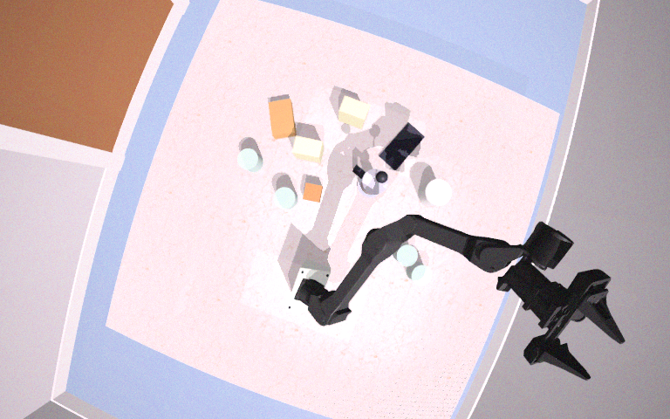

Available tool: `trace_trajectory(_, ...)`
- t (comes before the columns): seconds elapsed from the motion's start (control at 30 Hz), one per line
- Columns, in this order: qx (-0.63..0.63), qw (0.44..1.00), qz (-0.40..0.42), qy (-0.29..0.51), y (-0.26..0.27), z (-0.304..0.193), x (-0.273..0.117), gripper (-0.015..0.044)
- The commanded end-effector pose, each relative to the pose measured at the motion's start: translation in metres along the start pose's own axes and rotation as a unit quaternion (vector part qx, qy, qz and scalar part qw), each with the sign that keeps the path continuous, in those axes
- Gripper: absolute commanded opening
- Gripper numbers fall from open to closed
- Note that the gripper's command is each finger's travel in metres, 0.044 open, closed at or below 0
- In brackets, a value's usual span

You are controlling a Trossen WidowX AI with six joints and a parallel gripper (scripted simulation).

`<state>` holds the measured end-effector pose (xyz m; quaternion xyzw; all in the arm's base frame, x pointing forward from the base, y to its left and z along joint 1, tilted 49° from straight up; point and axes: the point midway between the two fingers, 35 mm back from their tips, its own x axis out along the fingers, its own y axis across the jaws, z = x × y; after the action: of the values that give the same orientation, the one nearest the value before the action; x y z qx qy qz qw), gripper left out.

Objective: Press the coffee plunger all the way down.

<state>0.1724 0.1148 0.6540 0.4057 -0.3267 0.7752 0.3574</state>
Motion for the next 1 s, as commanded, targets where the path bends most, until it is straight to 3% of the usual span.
trace_trajectory(0.0, -0.001, 1.0, 0.002, -0.001, 0.001, 0.0, 0.001, 0.0426)
trace_trajectory(0.47, 0.082, 0.989, 0.118, -0.018, 0.075, -0.024, 0.04, 0.044)
trace_trajectory(0.97, 0.222, 0.926, 0.3, -0.06, 0.196, -0.029, 0.063, 0.044)
